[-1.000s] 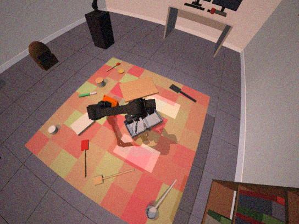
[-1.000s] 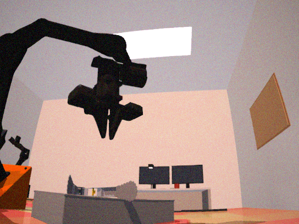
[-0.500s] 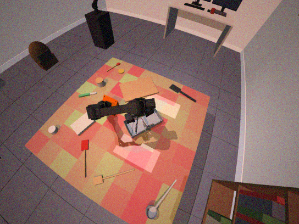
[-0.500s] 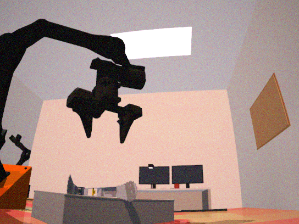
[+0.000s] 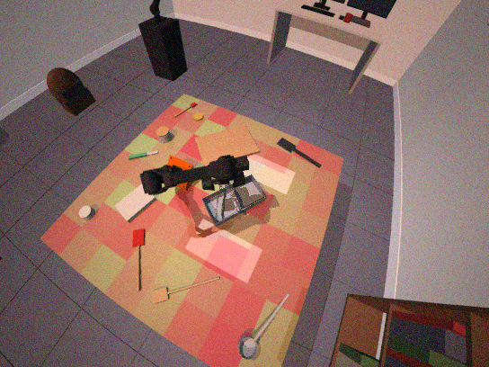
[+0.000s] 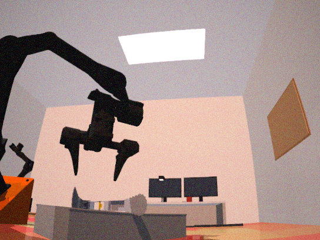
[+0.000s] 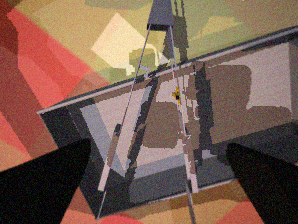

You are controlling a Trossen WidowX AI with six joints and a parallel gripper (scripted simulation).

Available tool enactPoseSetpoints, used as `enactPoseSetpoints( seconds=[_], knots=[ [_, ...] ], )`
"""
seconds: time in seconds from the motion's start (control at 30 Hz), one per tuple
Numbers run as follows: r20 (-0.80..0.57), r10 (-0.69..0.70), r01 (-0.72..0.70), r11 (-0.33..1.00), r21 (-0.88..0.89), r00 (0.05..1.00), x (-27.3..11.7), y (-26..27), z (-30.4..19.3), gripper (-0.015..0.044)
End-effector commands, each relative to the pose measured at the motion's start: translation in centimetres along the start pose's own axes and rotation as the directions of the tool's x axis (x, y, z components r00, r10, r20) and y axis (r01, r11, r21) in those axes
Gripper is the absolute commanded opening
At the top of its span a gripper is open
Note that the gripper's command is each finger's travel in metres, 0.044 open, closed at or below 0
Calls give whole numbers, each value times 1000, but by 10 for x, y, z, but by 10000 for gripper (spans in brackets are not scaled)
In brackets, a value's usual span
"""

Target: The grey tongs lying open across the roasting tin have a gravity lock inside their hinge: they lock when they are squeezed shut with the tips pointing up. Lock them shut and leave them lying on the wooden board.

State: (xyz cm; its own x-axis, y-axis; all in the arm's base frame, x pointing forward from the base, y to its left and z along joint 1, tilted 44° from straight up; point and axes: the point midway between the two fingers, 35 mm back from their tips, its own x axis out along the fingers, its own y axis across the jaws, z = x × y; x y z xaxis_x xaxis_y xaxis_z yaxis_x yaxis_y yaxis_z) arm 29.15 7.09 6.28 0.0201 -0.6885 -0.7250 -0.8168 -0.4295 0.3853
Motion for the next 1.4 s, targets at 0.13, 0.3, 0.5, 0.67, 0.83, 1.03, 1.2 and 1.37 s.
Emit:
enactPoseSetpoints(
  seconds=[0.13, 0.3, 0.5, 0.67, 0.83, 1.03, 1.2, 1.37],
  knots=[
    [4, 2, -2, 1000, 9, 1000, 3, 1, 2, 440],
    [4, 1, -1, 1000, 9, 1000, 10, -1, 2, 440],
    [5, 0, 0, 1000, 9, 1000, 20, -2, 2, 440],
    [5, 0, 0, 1000, 9, 1000, 29, -3, 2, 440],
    [5, -1, 1, 1000, 9, 1000, 37, -3, 1, 440],
    [5, -1, 1, 1000, 9, 1000, 47, -4, 1, 440],
    [5, -1, 1, 1000, 9, 1000, 55, -4, 1, 440],
    [4, -1, 1, 1000, 9, 1000, 63, -3, 1, 440]
  ],
)
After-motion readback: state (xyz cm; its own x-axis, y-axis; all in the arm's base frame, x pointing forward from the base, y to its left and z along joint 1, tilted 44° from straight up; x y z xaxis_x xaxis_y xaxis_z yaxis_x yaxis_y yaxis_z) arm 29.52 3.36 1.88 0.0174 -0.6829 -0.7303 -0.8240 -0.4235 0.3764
